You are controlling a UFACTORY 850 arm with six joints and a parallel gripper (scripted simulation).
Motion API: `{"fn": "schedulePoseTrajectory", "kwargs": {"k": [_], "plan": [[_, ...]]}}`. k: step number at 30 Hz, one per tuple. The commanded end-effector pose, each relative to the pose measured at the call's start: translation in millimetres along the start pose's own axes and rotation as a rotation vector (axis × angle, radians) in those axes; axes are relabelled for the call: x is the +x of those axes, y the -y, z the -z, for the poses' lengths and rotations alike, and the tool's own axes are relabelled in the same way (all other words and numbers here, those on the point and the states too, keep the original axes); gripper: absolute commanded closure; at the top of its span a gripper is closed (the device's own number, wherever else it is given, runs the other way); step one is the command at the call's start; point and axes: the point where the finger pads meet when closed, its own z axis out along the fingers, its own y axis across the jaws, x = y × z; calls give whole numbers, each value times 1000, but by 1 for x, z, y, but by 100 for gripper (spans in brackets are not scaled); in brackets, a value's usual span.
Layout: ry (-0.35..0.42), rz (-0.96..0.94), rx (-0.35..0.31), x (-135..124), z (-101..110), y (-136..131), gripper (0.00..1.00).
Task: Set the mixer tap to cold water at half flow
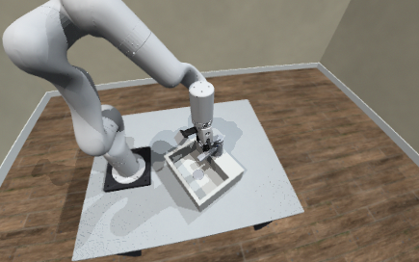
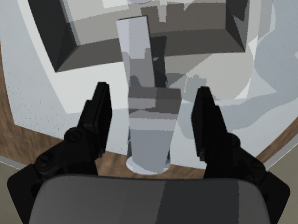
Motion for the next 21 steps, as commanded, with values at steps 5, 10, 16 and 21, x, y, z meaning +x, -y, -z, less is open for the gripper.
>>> {"fn": "schedulePoseTrajectory", "kwargs": {"k": [5,10,16,21], "plan": [[2,0,1,-1,-2,0,32],[2,0,1,-1,-2,0,32],[2,0,1,-1,-2,0,32],[2,0,1,-1,-2,0,100]]}}
